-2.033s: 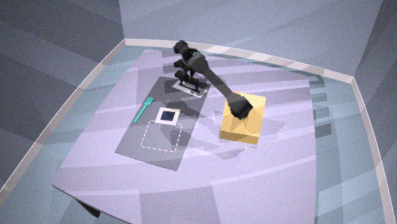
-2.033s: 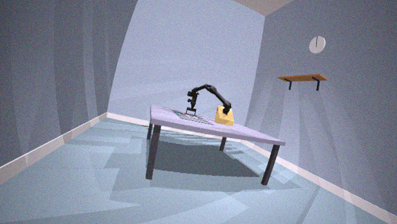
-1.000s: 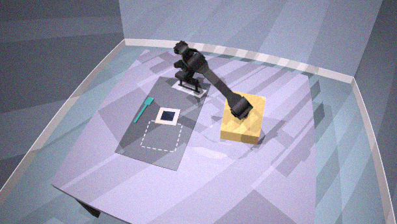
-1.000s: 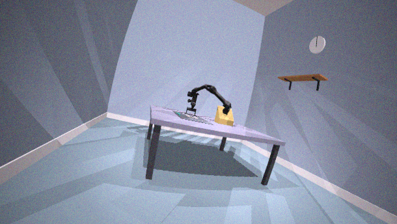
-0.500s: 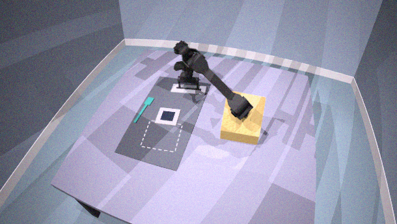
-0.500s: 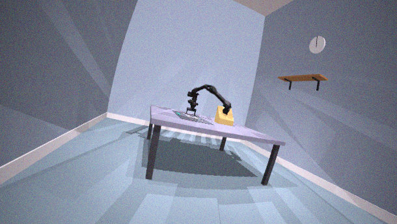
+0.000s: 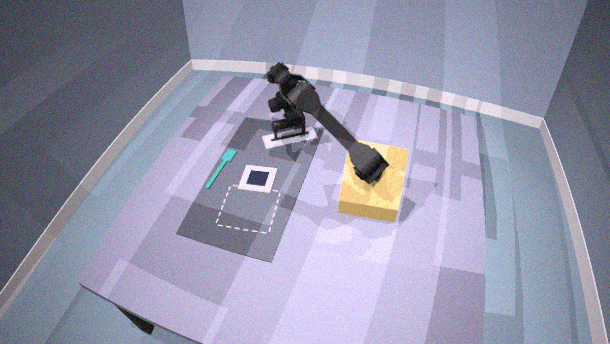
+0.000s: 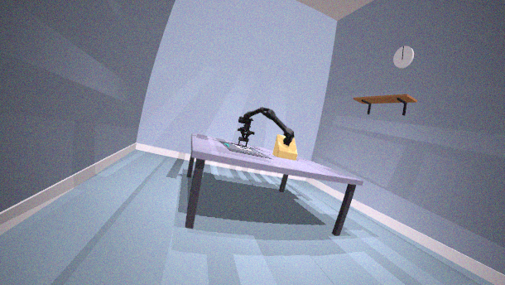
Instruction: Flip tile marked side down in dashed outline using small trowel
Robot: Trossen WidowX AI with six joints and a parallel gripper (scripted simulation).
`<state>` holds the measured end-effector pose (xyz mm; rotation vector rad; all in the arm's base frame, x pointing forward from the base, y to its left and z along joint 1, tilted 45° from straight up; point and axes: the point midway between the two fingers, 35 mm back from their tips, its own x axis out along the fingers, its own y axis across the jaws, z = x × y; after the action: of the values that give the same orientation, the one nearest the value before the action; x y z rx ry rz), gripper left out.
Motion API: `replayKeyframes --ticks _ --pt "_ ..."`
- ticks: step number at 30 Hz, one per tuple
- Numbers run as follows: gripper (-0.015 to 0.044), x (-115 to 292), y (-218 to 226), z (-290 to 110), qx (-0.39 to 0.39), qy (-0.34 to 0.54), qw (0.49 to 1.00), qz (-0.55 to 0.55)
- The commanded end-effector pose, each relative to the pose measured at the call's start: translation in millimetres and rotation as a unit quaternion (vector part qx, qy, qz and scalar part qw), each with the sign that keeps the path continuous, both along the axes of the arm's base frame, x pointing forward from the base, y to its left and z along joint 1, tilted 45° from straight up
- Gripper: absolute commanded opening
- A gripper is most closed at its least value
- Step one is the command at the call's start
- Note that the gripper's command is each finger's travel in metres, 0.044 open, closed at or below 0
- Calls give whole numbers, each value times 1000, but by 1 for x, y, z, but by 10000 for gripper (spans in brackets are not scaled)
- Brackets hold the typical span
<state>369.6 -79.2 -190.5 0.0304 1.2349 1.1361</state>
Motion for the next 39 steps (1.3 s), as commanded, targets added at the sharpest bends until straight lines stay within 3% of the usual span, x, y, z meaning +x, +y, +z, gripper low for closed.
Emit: replayKeyframes --ticks 1,8,15,21,39 --pt "130 0 1 -1 7 -47 998 51" --pt "130 0 1 -1 18 -112 986 119" --pt "130 0 1 -1 18 -114 986 121" --pt "270 0 1 -1 18 -114 986 121" --pt "270 0 1 -1 18 -114 986 121"
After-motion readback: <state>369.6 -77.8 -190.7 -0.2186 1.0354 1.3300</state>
